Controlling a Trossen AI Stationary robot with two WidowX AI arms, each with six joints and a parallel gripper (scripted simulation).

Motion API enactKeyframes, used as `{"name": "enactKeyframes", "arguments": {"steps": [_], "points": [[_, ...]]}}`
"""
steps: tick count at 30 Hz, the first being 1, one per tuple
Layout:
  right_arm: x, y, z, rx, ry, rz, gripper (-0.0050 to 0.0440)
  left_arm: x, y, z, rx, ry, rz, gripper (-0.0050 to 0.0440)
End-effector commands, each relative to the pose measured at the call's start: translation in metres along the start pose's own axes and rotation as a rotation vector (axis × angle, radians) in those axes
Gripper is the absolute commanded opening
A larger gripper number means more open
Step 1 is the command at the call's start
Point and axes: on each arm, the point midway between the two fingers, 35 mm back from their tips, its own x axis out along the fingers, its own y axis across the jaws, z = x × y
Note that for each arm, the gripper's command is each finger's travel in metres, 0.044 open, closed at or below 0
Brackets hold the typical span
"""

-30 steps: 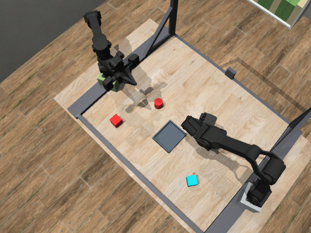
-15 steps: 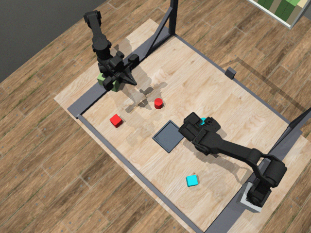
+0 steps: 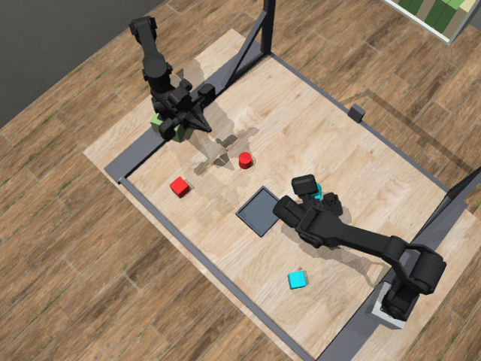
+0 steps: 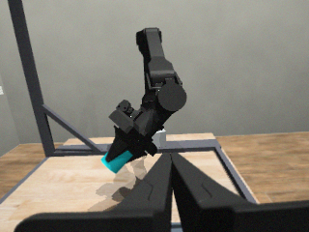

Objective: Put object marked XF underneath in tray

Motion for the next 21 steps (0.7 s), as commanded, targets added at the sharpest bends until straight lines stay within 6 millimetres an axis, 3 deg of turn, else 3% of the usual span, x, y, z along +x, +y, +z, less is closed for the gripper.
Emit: {"name": "enactKeyframes", "arguments": {"steps": [1,14,21], "points": [[-0.001,0.000,0.007,-0.004,-0.015,-0.001,-0.0050,-0.011,0.013,0.004,0.116,-0.003,0.045,0.0193],[-0.001,0.000,0.007,-0.004,-0.015,-0.001,-0.0050,-0.029,0.019,0.003,0.551,0.002,0.146,0.0193],[-0.001,0.000,0.007,-0.004,-0.015,-0.001,-0.0050,-0.027,0.017,0.001,0.568,-0.001,0.144,0.0193]]}}
